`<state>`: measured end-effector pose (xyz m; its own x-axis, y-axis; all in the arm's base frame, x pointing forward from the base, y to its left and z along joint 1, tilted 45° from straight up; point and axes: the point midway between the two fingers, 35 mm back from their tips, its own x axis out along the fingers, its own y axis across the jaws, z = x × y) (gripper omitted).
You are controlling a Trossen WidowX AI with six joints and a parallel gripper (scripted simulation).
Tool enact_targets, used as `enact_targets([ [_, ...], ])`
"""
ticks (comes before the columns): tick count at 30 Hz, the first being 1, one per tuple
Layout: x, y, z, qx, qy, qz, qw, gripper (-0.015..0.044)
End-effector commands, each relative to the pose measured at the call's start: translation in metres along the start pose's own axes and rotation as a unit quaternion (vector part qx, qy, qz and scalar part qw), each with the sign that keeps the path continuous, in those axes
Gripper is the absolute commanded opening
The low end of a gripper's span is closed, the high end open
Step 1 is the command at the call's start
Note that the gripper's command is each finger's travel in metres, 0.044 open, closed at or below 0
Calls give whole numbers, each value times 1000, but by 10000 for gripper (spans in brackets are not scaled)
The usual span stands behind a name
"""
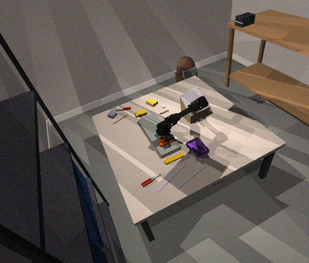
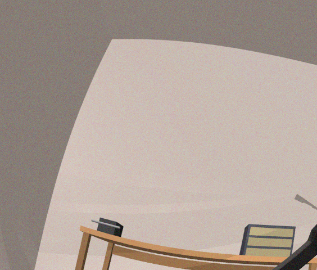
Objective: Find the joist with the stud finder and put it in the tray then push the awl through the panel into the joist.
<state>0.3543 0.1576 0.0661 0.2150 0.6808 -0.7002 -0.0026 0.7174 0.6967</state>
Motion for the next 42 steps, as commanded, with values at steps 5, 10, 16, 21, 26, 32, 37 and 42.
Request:
enact_targets([
  [5, 0, 30, 0, -6, 2, 7, 1000, 0],
  [10, 0, 45, 0, -6, 1, 8, 1000, 0],
  [16, 0, 54, 0, -6, 1, 8, 1000, 0],
  [21, -1, 48, 0, -3, 0, 4, 1000, 0],
  [26, -1, 48, 0, -3, 0, 4, 1000, 0],
  [32, 0, 46, 0, -6, 1, 8, 1000, 0],
  [37, 0, 31, 0, -6, 2, 7, 1000, 0],
  [42, 1, 16, 0, -6, 2, 7, 1000, 0],
])
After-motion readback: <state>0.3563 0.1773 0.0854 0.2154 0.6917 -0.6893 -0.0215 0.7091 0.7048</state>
